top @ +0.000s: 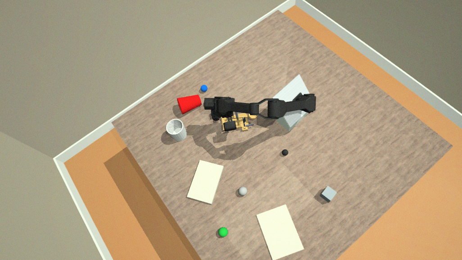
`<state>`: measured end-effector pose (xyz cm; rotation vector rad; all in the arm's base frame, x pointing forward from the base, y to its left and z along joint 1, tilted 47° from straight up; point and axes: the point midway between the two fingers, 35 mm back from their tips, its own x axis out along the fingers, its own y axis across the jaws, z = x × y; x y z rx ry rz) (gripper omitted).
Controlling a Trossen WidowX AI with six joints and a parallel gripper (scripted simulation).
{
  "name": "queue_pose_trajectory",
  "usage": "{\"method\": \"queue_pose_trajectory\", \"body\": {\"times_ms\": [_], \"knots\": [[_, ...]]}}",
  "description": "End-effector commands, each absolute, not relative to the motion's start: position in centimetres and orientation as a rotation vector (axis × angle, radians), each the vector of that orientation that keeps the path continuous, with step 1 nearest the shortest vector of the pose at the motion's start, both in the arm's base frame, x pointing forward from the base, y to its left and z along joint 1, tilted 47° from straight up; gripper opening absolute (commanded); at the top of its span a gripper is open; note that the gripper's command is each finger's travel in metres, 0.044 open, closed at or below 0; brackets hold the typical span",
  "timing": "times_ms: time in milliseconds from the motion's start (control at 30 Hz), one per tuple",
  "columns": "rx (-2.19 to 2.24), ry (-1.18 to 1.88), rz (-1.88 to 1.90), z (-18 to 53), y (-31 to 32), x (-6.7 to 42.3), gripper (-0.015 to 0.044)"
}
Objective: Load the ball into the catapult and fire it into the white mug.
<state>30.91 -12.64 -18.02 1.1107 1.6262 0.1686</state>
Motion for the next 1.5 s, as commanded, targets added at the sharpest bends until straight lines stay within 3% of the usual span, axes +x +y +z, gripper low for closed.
{"method": "queue_pose_trajectory", "body": {"times_ms": [0,267,467,600,1467], "knots": [[1.111,1.624,0.168,-18.0,-12.8,30.9,0.0361],[1.111,1.624,0.168,-18.0,-12.8,30.9,0.0151],[1.111,1.624,0.168,-18.0,-12.8,30.9,0.0111],[1.108,1.626,0.166,-15.4,-15.6,30.8,0.0006],[1.115,1.624,0.164,-16.8,-14.2,31.0,0.0]]}}
